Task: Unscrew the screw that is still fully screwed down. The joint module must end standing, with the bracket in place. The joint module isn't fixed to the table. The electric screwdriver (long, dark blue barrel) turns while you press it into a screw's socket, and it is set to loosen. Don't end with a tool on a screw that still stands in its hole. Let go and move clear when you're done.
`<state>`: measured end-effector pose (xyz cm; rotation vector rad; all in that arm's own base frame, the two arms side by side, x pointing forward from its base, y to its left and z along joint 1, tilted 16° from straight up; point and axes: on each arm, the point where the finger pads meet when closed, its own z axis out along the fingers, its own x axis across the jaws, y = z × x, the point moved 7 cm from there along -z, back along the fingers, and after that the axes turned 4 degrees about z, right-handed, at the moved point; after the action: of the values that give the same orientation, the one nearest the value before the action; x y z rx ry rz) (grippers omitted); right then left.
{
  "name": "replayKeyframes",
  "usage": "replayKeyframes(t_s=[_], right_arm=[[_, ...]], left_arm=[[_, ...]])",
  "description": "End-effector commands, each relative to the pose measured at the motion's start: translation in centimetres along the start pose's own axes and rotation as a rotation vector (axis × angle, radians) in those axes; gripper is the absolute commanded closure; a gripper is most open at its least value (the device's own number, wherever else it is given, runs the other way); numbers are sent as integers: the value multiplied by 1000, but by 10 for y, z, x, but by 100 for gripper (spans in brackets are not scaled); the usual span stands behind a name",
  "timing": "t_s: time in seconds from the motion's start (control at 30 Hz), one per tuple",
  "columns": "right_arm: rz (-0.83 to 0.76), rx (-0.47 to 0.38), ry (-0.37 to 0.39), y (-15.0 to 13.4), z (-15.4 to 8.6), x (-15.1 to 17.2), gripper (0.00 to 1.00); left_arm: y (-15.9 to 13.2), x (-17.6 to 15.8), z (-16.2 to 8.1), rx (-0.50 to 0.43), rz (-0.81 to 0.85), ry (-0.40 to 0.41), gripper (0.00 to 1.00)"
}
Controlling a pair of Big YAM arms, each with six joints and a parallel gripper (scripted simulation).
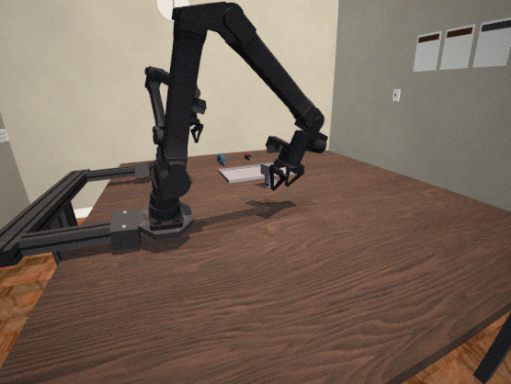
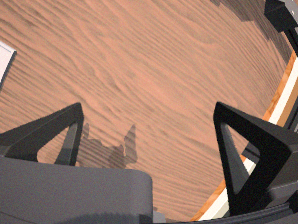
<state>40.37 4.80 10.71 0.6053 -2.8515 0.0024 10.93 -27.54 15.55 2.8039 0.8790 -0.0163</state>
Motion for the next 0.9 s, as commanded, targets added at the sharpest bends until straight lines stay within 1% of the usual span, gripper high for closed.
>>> replayKeyframes(t_s=[0.0,0.53,0.57,0.87], right_arm=[[-1,3,-9,0,-3,-1,0],[-1,3,-9,0,-3,-1,0],[-1,8,-26,-1,-10,-6,0],[-1,8,-26,-1,-10,-6,0]], left_arm=[[3,-1,-2,-8,1,-2,0],[3,-1,-2,-8,1,-2,0],[13,-4,-10,-36,2,-8,18],[13,-4,-10,-36,2,-8,18]])
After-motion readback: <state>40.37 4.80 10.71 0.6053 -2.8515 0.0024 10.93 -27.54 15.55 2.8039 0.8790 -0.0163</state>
